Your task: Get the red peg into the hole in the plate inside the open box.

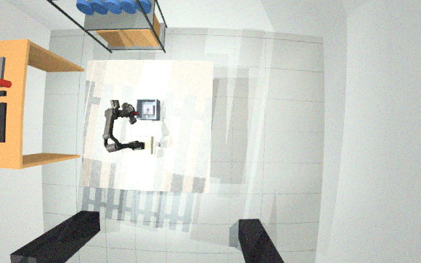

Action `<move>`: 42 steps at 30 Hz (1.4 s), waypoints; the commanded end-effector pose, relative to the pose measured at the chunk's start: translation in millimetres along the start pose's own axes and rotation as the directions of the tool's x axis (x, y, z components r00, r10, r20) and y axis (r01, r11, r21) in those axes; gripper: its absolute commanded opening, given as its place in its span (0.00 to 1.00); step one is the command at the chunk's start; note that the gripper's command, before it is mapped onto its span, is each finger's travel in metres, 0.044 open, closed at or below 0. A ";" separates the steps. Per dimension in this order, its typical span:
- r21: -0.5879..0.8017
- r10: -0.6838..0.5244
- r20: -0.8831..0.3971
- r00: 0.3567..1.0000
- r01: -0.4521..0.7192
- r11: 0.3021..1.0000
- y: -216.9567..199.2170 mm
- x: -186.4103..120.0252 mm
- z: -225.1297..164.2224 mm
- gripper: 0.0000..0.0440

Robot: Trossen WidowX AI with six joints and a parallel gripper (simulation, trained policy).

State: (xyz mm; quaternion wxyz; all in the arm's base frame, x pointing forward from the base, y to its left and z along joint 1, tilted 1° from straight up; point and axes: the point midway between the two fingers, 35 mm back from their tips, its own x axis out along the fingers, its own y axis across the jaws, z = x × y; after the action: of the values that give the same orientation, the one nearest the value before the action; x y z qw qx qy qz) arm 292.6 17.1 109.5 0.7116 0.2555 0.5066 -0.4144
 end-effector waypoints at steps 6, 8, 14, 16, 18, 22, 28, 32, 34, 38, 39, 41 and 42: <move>0.010 0.002 0.008 1.000 -0.002 1.000 4.0 23.8 35.6 0.00; 0.004 0.006 0.002 1.000 -0.006 1.000 4.7 30.1 42.0 0.00; -0.029 0.018 -0.023 1.000 -0.019 0.999 6.5 48.8 57.0 0.00; -0.043 0.024 -0.032 0.999 -0.025 0.999 7.3 54.9 60.3 0.00; -0.059 0.030 -0.042 0.999 -0.032 0.998 8.0 61.4 62.2 0.00; -0.096 0.036 -0.071 0.997 -0.043 0.994 8.4 73.9 61.9 0.00; -0.148 0.031 -0.125 0.992 -0.049 0.988 7.2 90.8 56.0 0.22; -0.173 0.033 -0.137 0.990 -0.056 0.983 8.2 96.9 61.6 0.33; -0.184 0.042 -0.134 0.990 -0.066 0.981 11.0 95.7 68.0 0.34; -0.186 0.053 -0.147 0.988 -0.080 0.979 18.9 93.4 76.5 0.49; -0.186 0.057 -0.152 0.987 -0.086 0.979 21.5 92.5 78.9 0.55; -0.182 0.068 -0.160 0.985 -0.098 0.978 27.2 90.3 84.3 0.67; -0.181 0.074 -0.165 0.983 -0.104 0.978 30.1 89.2 86.8 0.73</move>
State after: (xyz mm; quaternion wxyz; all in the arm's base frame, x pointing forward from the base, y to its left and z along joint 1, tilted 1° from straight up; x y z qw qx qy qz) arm 365.9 -64.5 52.1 0.7080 0.2359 0.5842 -0.3190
